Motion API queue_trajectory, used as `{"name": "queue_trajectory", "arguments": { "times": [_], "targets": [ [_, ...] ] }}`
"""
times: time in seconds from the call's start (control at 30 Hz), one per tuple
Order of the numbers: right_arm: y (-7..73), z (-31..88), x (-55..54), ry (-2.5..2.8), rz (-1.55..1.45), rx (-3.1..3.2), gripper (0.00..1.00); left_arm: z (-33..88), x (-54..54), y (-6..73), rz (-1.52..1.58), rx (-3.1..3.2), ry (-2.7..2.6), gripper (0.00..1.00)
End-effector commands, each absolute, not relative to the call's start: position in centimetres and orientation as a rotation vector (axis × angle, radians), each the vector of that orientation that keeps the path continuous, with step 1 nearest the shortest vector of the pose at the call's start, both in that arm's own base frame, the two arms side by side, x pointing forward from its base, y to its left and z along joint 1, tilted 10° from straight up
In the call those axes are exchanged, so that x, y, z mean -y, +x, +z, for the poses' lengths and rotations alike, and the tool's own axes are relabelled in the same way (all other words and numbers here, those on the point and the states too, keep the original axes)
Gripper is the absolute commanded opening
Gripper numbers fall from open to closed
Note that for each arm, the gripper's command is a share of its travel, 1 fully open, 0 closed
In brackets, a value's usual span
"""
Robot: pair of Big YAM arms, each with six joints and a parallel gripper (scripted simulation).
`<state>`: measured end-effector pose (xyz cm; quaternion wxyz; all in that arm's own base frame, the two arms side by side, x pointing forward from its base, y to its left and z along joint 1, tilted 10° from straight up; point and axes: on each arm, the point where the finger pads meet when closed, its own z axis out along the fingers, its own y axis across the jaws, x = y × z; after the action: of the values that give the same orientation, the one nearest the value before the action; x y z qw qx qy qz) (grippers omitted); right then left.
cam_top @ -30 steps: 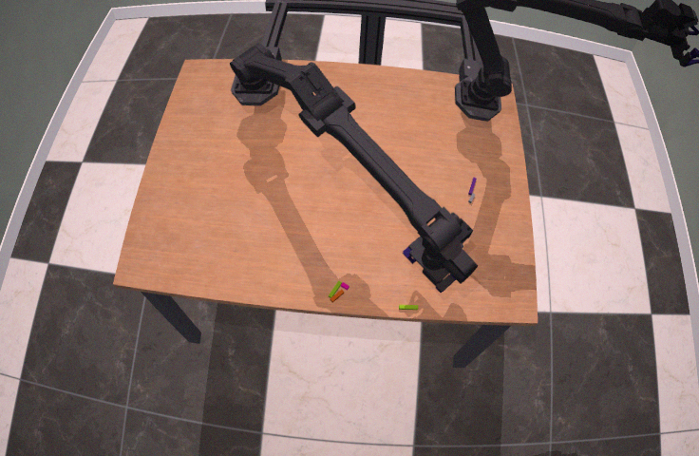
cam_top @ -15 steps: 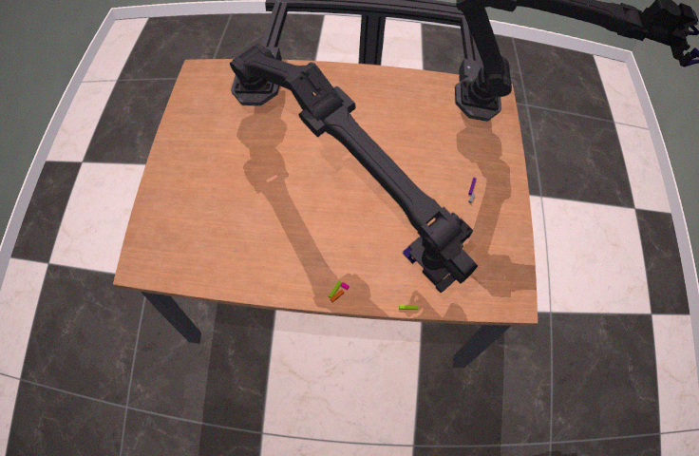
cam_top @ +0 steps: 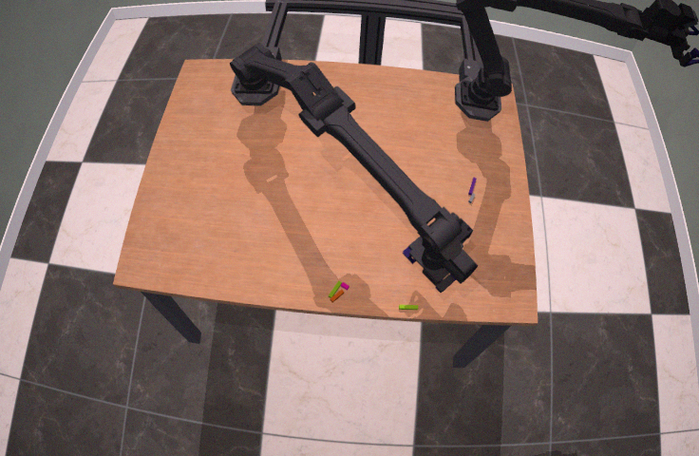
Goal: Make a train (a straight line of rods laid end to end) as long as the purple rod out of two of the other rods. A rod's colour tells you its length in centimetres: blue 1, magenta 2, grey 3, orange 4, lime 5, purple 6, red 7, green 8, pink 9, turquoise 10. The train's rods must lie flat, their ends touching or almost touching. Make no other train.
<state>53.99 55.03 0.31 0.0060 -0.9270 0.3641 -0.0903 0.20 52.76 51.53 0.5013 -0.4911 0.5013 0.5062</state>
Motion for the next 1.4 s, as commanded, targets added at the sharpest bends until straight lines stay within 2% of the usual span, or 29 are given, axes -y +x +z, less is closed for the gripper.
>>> {"name": "queue_trajectory", "arguments": {
  "times": [0.0,0.5,1.37],
  "targets": [
    [54.7,1.1,-55.8,-2.883,-0.286,-1.126,1.00,53.1,-52.2,-0.5,1.245,-1.160,-1.173,1.00],
    [54.8,1.1,-55.7,-2.876,-0.286,-1.142,1.00,53.1,-52.2,-0.5,1.245,-1.160,-1.173,1.00],
    [60.8,2.2,-52.4,-2.224,-0.246,-2.060,1.00,53.1,-52.2,-0.5,1.245,-1.160,-1.173,1.00]
  ]
}}
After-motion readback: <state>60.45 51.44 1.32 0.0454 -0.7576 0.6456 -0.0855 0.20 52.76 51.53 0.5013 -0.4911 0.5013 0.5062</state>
